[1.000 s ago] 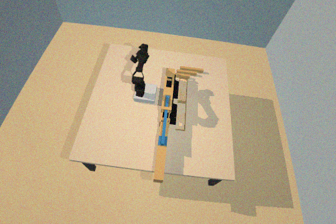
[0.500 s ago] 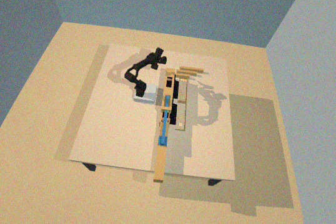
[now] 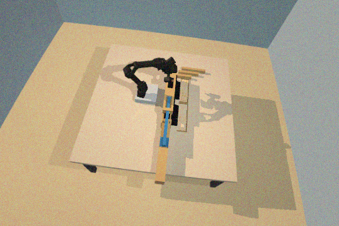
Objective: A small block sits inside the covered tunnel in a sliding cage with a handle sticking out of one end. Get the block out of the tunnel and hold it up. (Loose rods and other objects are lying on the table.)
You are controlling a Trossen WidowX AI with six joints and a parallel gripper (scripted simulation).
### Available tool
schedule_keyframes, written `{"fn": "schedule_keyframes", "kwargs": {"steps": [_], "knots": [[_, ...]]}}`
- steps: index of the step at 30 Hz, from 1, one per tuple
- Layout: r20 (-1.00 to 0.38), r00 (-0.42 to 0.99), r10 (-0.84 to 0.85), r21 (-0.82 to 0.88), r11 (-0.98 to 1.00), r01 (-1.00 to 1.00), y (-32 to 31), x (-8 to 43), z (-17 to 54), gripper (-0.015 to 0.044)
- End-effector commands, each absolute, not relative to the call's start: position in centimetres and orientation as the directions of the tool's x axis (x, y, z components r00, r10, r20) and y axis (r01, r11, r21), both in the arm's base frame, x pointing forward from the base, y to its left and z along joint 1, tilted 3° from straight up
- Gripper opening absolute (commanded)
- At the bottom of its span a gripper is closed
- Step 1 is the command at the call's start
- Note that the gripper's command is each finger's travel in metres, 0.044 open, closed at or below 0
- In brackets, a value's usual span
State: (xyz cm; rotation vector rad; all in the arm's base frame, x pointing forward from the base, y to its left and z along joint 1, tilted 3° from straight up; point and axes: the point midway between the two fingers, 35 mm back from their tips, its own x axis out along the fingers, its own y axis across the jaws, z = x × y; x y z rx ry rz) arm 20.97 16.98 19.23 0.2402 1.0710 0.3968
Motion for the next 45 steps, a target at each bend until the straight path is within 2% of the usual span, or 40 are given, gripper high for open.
{"fn": "schedule_keyframes", "kwargs": {"steps": [1, 10, 18, 25, 29, 36, 45], "knots": [[-0.835, 0.46, 0.302, 0.225, 0.95, -0.215, 13.1, 22.7, 19.2, 0.044], [-0.839, 0.466, 0.282, 0.229, 0.959, -0.168, 12.4, 23.5, 19.2, 0.044], [-0.872, 0.482, 0.091, 0.256, 0.923, 0.288, 3.8, 29.3, 18.7, 0.044], [-0.91, 0.404, -0.089, 0.222, 0.719, 0.659, -7.2, 31.8, 18.0, 0.044], [-0.915, 0.382, -0.127, 0.254, 0.556, 0.792, -12.9, 32.7, 17.1, 0.044], [-0.957, 0.254, -0.139, 0.223, 0.209, 0.952, -23.0, 29.6, 14.0, 0.044], [-0.96, 0.244, -0.136, 0.219, 0.175, 0.96, -23.9, 29.1, 13.5, 0.044]]}}
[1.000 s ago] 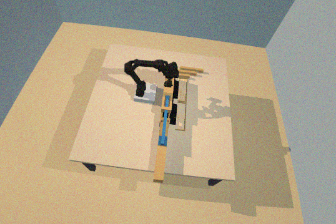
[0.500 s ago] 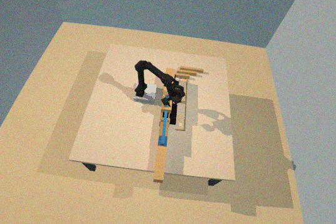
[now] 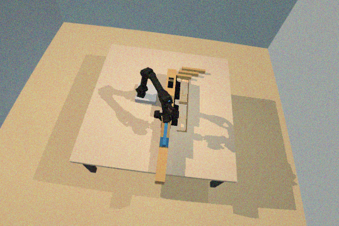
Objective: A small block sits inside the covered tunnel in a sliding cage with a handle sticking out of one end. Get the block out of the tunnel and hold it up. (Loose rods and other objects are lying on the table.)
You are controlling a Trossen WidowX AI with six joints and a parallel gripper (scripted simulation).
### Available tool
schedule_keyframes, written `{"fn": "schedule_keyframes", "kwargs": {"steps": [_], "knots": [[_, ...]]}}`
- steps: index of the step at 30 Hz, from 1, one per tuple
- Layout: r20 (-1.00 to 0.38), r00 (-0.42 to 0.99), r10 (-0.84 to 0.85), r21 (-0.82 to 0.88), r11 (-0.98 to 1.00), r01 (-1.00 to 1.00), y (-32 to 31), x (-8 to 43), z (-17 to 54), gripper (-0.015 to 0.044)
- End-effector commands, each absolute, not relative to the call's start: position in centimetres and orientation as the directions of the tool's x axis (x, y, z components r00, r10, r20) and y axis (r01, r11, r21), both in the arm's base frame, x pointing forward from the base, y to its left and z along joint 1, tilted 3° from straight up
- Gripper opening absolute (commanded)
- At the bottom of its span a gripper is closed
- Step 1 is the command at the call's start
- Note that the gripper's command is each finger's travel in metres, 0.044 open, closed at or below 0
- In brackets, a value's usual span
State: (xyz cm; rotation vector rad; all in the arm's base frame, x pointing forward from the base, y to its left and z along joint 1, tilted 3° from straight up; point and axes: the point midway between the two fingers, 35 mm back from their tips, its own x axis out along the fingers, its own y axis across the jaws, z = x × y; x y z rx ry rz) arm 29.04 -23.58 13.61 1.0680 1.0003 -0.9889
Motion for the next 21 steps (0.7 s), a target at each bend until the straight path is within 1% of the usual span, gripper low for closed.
{"fn": "schedule_keyframes", "kwargs": {"steps": [1, 21], "knots": [[-0.96, 0.244, -0.136, 0.219, 0.175, 0.96, -23.9, 29.1, 13.4, 0.044], [-0.96, 0.244, -0.136, 0.219, 0.175, 0.96, -23.8, 29.3, 10.2, 0.044]]}}
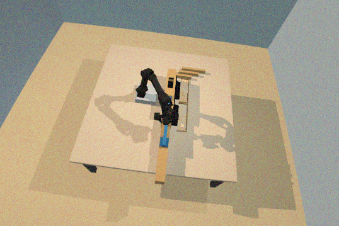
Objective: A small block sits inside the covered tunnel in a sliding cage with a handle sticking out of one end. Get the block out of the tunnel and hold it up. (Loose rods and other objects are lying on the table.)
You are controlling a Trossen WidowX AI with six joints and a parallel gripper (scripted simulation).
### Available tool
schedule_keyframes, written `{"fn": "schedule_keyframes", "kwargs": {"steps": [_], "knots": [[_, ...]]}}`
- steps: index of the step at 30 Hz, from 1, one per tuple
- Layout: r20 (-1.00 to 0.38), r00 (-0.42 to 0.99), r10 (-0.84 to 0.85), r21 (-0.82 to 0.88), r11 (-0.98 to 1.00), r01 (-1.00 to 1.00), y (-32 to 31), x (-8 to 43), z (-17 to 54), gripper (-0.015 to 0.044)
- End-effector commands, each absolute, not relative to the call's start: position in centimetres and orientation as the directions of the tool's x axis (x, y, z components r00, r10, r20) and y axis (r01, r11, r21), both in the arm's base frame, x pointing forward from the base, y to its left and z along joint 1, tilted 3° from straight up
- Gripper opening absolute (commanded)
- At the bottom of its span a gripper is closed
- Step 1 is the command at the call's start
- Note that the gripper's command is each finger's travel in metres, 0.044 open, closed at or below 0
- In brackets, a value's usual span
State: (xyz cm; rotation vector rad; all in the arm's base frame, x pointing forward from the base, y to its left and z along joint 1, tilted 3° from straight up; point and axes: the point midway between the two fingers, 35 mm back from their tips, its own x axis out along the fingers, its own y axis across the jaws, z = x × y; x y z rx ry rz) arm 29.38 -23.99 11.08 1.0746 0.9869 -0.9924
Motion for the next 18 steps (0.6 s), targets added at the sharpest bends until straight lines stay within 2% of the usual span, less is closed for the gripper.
{"fn": "schedule_keyframes", "kwargs": {"steps": [1, 5, 18], "knots": [[-0.96, 0.244, -0.136, 0.219, 0.175, 0.96, -23.78, 29.27, 10.03, 0.044], [-0.96, 0.244, -0.136, 0.219, 0.175, 0.96, -23.75, 29.26, 9.64, 0.044], [-0.958, 0.249, -0.144, 0.222, 0.18, 0.958, -23.94, 29.37, 10.31, 0.0099]]}}
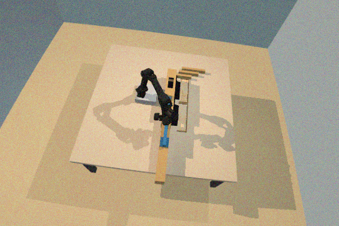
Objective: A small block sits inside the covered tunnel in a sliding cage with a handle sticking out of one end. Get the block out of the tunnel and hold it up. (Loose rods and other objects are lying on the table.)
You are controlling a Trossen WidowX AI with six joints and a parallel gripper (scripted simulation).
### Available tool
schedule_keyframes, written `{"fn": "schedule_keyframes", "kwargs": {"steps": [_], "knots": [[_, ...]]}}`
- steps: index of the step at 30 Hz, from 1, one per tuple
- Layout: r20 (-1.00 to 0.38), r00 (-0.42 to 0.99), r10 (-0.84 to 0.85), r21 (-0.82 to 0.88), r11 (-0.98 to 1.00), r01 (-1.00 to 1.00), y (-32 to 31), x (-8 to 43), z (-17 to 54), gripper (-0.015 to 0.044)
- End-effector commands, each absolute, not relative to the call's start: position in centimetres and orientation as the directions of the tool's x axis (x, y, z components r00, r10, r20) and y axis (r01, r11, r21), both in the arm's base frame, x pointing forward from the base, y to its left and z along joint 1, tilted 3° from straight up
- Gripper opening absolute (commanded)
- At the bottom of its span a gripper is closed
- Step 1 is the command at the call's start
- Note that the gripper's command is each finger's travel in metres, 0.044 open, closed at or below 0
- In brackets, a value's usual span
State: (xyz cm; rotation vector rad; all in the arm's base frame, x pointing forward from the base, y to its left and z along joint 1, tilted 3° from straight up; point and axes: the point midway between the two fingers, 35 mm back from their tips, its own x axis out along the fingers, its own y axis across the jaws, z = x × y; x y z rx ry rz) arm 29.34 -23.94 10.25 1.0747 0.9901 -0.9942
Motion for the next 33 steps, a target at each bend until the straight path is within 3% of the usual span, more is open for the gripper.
{"fn": "schedule_keyframes", "kwargs": {"steps": [1, 5, 8, 30, 33], "knots": [[-0.958, 0.249, -0.144, 0.222, 0.18, 0.958, -23.9, 29.4, 10.3, 0.0092], [-0.958, 0.249, -0.144, 0.222, 0.18, 0.958, -23.9, 29.4, 10.3, 0.0065], [-0.958, 0.248, -0.144, 0.221, 0.18, 0.958, -23.6, 29.4, 10.3, 0.0], [-0.961, 0.243, -0.132, 0.219, 0.174, 0.96, -17.6, 28.3, 9.7, 0.0], [-0.956, 0.243, -0.163, 0.217, 0.161, 0.963, -19.1, 28.3, 10.3, 0.0079]]}}
